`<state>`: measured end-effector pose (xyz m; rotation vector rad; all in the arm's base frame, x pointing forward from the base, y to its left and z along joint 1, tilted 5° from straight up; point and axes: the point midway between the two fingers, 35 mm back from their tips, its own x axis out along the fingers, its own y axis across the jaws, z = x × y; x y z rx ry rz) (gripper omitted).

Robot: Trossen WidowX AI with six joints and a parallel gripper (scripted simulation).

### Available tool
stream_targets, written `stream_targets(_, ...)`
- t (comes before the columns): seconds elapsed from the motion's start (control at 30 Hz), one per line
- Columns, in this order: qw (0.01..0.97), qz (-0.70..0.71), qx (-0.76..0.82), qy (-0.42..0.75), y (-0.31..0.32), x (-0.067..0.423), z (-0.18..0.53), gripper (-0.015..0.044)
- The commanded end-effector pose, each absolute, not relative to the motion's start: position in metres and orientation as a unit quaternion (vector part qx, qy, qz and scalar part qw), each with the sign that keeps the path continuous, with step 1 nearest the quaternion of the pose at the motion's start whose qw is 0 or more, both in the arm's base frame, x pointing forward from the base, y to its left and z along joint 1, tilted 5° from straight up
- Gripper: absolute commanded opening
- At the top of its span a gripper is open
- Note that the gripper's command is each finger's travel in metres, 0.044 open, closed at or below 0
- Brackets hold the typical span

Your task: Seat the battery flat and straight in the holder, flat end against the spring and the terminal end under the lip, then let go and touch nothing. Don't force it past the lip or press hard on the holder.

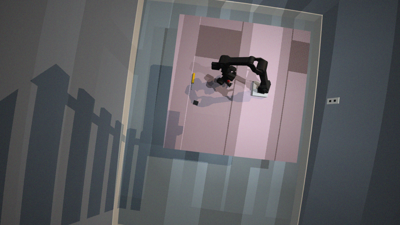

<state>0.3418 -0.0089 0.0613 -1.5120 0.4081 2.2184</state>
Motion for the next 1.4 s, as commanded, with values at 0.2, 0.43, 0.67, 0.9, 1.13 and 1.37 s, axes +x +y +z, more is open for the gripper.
stream_targets(0.2, 0.203, 0.779, -0.572, 0.157, -0.0094, 0.3432, 0.0591, 0.0068)
stream_targets(0.43, 0.199, 0.769, -0.585, 0.161, -0.0086, 0.3423, 0.0579, 0.0068)
stream_targets(0.67, 0.195, 0.759, -0.598, 0.166, -0.0078, 0.3413, 0.0567, 0.0068)
stream_targets(0.9, 0.191, 0.749, -0.612, 0.170, -0.0070, 0.3403, 0.0555, 0.0068)
stream_targets(1.13, 0.188, 0.738, -0.624, 0.174, -0.0062, 0.3392, 0.0543, 0.0068)
stream_targets(1.37, 0.185, 0.727, -0.637, 0.179, -0.0054, 0.3380, 0.0532, 0.0068)
